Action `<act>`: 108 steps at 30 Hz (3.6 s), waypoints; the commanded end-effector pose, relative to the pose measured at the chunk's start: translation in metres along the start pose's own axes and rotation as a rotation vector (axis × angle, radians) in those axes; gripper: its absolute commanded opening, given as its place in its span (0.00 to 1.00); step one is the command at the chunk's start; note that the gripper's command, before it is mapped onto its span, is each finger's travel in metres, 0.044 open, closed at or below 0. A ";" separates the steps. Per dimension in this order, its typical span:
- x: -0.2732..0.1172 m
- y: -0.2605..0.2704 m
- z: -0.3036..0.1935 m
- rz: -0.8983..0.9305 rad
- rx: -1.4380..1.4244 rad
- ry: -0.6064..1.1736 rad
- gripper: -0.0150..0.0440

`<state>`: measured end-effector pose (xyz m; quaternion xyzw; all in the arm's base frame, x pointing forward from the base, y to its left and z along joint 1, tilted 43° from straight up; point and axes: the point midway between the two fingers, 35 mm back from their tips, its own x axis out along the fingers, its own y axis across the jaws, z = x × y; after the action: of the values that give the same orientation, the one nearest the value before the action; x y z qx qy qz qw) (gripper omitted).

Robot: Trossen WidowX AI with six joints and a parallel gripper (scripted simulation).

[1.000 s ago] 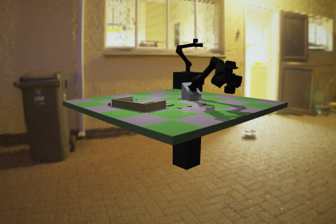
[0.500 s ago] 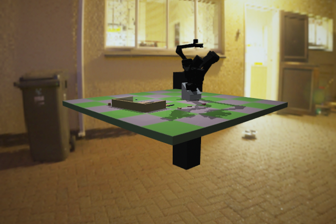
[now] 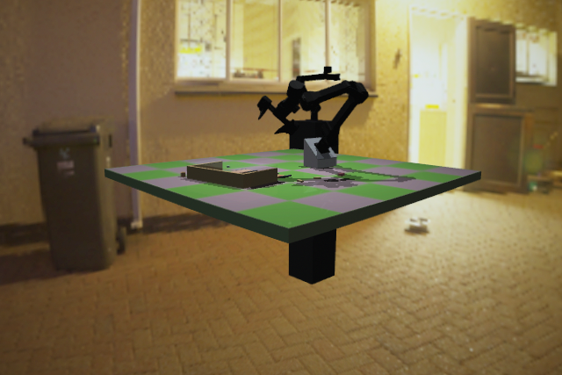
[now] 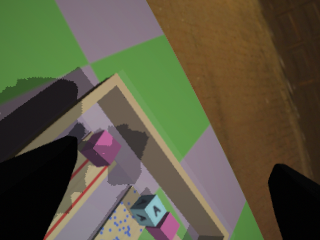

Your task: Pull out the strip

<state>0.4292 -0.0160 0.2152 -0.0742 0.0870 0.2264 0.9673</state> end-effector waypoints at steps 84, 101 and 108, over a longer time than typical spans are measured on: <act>0.023 0.057 -0.225 0.423 0.793 1.007 0.25; 0.027 0.066 -0.233 0.424 0.794 1.007 0.25; 0.027 0.066 -0.233 0.424 0.794 1.007 0.25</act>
<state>0.3920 0.0108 -0.0240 0.2059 0.6161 0.3014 0.6980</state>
